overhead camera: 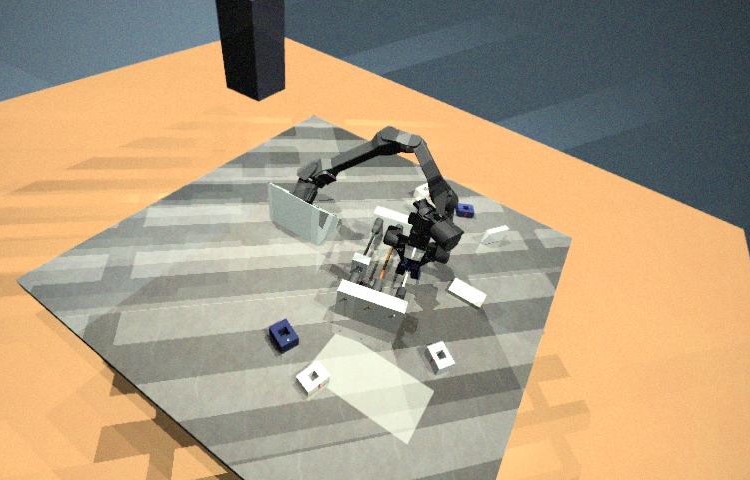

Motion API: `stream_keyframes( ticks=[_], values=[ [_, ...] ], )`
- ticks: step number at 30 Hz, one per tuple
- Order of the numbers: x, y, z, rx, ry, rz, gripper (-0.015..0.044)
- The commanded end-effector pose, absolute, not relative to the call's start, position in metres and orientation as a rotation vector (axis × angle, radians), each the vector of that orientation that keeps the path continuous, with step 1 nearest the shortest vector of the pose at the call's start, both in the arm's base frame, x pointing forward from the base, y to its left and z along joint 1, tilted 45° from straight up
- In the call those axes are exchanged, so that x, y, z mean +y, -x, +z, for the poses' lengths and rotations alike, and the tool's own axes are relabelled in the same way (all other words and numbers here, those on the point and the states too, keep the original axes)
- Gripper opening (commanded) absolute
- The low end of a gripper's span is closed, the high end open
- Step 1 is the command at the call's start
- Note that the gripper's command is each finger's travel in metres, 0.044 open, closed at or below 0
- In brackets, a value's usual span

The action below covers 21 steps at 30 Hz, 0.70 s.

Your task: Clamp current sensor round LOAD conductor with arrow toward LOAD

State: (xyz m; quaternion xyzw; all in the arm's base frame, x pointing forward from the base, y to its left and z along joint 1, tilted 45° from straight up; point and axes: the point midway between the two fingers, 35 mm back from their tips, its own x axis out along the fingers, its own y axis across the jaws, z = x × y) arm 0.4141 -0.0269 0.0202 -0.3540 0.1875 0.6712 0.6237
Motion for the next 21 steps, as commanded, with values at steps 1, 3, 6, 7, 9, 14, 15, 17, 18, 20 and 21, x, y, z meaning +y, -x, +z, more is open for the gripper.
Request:
stream_keyframes(
  ticks=[1,3,6,7,9,14,15,17,18,20,21],
  values=[
    [-0.0286,-0.4140,0.0204,0.431,0.813,1.539,0.0000],
    [-0.0286,-0.4140,0.0204,0.431,0.813,1.539,0.0052],
    [-0.0286,-0.4140,0.0204,0.431,0.813,1.539,0.0131],
    [-0.0286,-0.4140,0.0204,0.431,0.813,1.539,0.0157],
    [-0.0286,-0.4140,0.0204,0.431,0.813,1.539,0.0210],
    [-0.0286,-0.4140,0.0204,0.431,0.813,1.539,0.0341],
    [-0.0286,-0.4140,0.0204,0.431,0.813,1.539,0.0367],
    [-0.0286,-0.4140,0.0204,0.431,0.813,1.539,0.0420],
    [-0.0286,-0.4140,0.0204,0.431,0.813,1.539,0.0440],
    [-0.0286,-0.4140,0.0204,0.431,0.813,1.539,0.0440],
    [-0.0286,-0.4140,0.0204,0.431,0.813,1.539,0.0440]
  ],
)
